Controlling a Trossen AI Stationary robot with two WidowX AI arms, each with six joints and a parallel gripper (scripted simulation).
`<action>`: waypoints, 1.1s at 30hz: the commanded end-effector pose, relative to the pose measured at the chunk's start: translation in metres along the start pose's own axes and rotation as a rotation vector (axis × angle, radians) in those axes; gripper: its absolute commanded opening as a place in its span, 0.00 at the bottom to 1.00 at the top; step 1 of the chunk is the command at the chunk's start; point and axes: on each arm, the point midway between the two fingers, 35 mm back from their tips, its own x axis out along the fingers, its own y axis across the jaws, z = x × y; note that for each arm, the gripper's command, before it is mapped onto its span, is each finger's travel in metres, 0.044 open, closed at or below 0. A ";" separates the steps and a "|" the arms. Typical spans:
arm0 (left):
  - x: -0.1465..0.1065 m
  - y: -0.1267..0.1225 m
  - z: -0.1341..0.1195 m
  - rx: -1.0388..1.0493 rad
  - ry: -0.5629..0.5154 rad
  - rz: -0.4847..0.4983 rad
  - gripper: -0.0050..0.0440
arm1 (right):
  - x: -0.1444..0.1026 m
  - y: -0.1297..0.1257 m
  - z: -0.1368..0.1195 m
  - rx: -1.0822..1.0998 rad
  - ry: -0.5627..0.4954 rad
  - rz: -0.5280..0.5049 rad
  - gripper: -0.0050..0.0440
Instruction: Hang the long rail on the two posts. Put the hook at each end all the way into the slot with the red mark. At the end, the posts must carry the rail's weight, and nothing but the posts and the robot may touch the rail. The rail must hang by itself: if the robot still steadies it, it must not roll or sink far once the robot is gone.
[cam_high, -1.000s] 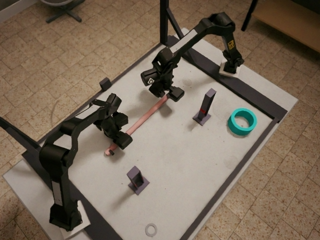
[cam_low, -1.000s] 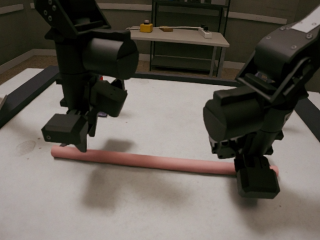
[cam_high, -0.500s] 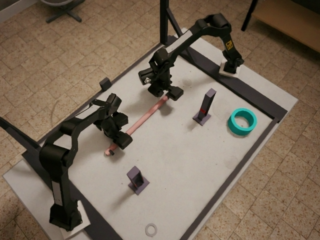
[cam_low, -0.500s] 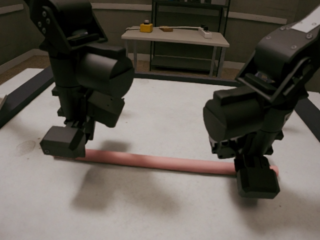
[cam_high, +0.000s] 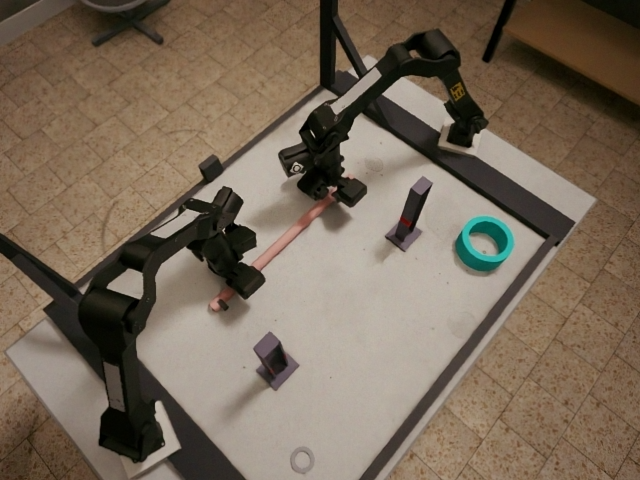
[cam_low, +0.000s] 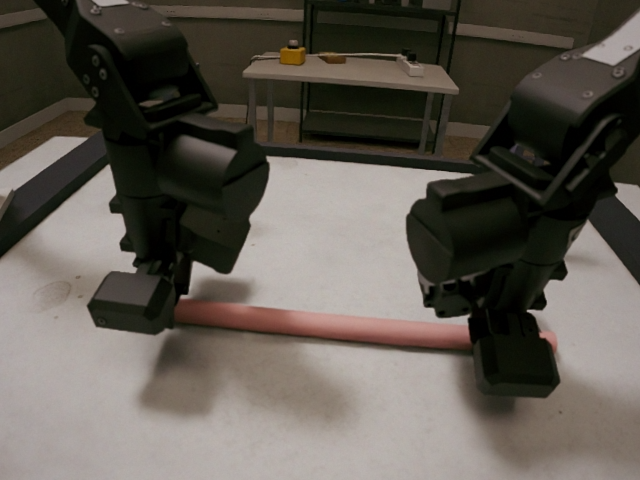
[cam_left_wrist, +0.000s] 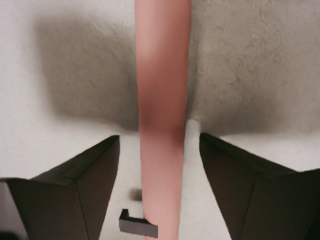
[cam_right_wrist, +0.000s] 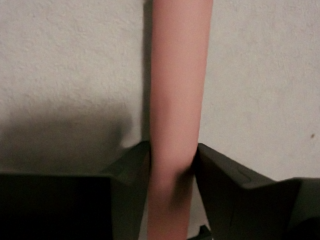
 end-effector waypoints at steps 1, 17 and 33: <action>0.002 0.001 0.003 0.001 -0.014 -0.002 0.56 | -0.009 -0.001 0.004 0.006 -0.023 0.009 0.00; -0.005 -0.001 0.007 -0.003 -0.036 -0.013 0.40 | -0.009 -0.001 0.004 0.006 -0.023 0.009 0.00; -0.006 -0.001 0.006 -0.003 -0.036 -0.013 0.14 | -0.010 -0.001 0.004 0.006 -0.023 0.009 0.00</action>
